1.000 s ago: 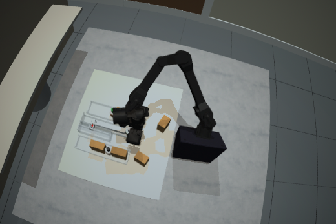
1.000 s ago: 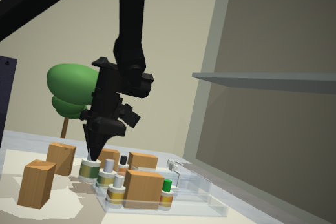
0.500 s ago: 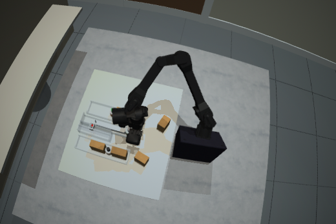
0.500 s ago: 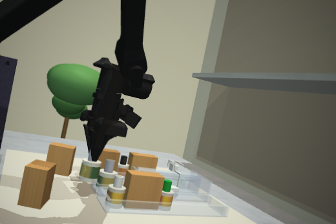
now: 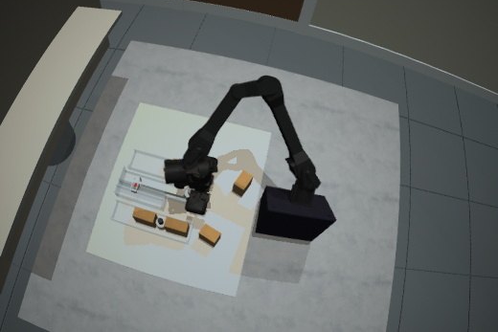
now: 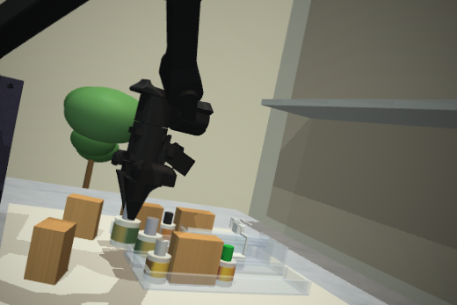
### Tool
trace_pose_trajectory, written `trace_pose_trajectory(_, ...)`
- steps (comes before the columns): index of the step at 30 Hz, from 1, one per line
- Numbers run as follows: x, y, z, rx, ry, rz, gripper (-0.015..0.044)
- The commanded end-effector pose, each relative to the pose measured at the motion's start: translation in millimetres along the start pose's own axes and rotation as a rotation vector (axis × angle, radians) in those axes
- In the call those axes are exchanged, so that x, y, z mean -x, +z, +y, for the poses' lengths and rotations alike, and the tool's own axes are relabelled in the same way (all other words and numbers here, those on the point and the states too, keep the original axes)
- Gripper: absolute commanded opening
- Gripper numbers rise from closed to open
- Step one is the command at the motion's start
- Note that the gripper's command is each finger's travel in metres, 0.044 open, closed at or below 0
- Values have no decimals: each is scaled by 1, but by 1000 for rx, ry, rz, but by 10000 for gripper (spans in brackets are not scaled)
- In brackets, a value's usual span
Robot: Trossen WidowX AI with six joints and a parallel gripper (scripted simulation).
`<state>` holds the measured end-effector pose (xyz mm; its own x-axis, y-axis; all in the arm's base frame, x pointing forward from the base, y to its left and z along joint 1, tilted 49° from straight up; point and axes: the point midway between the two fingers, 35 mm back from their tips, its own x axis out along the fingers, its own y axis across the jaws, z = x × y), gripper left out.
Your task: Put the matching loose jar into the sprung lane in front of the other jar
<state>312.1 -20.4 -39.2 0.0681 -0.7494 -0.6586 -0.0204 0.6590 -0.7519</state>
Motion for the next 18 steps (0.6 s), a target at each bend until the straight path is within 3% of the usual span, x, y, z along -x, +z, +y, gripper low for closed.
trace_pose_trajectory(1, 2, 11, -1, -18, 0, -22, 0)
trace_pose_trajectory(18, 2, 18, -1, -18, 0, -22, 0)
